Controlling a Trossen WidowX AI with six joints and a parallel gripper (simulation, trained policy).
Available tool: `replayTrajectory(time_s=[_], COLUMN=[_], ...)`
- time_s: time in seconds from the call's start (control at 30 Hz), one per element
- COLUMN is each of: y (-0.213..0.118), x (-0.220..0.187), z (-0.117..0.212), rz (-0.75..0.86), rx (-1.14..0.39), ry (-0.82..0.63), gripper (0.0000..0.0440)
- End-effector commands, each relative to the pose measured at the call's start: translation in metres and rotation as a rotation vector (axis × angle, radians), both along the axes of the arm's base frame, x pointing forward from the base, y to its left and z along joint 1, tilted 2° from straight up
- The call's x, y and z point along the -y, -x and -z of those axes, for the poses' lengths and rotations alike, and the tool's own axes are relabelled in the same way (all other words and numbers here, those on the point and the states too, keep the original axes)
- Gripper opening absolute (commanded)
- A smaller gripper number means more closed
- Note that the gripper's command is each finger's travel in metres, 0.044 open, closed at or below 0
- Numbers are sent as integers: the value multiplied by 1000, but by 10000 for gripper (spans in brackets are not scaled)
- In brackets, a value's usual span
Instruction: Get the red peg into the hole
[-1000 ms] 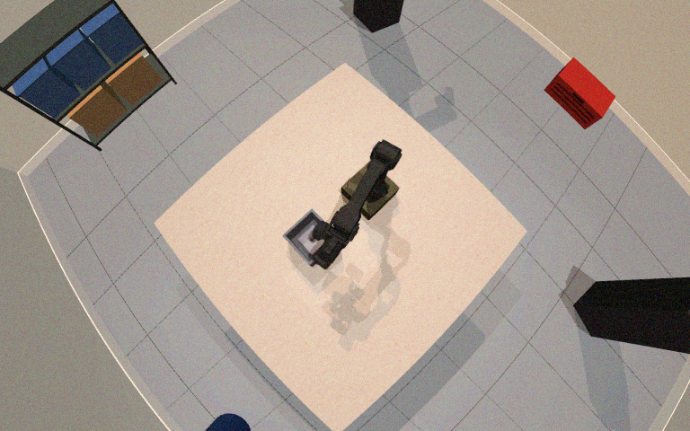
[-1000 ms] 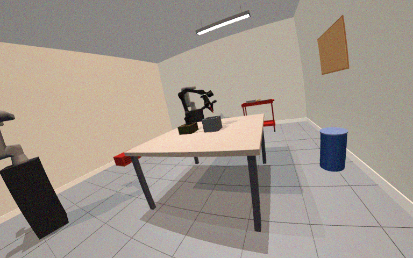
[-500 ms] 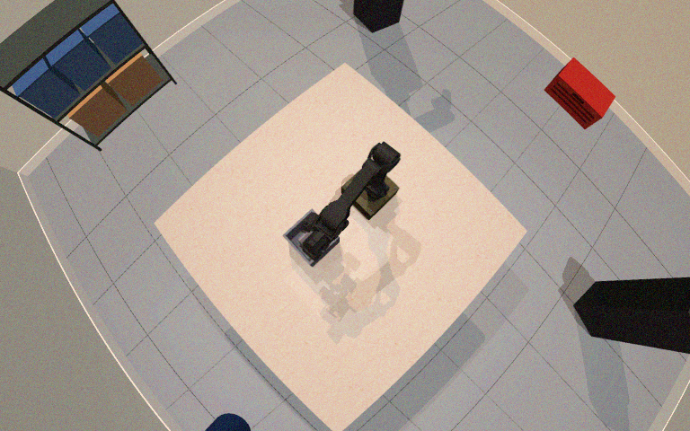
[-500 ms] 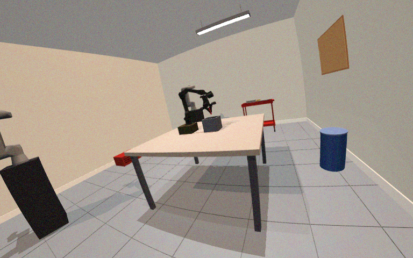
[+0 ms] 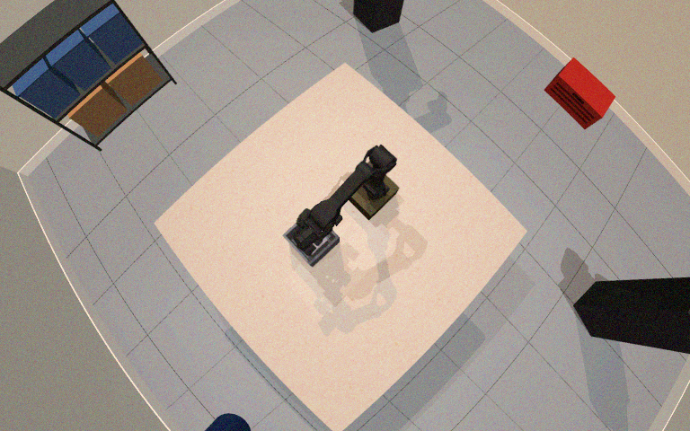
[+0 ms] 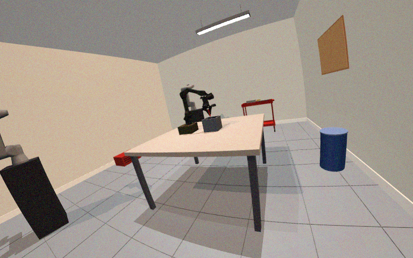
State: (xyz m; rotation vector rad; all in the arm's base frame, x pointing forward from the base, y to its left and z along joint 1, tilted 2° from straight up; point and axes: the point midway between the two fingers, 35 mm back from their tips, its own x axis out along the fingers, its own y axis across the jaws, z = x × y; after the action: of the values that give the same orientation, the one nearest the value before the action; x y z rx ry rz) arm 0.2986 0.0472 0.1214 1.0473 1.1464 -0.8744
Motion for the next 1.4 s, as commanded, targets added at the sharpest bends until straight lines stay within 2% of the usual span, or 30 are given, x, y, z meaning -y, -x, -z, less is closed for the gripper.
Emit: replayTrajectory(time_s=[0.0, 0.43, 1.27, 1.37], y=[-2, -11, -29, -29], x=[6, 11, 20, 21], z=[8, 40, 88, 92], rz=[-8, -28, -89, -97], rx=[-21, -62, -85, -96], ry=[2, -26, -12, -5], gripper=[0, 11, 0, 21])
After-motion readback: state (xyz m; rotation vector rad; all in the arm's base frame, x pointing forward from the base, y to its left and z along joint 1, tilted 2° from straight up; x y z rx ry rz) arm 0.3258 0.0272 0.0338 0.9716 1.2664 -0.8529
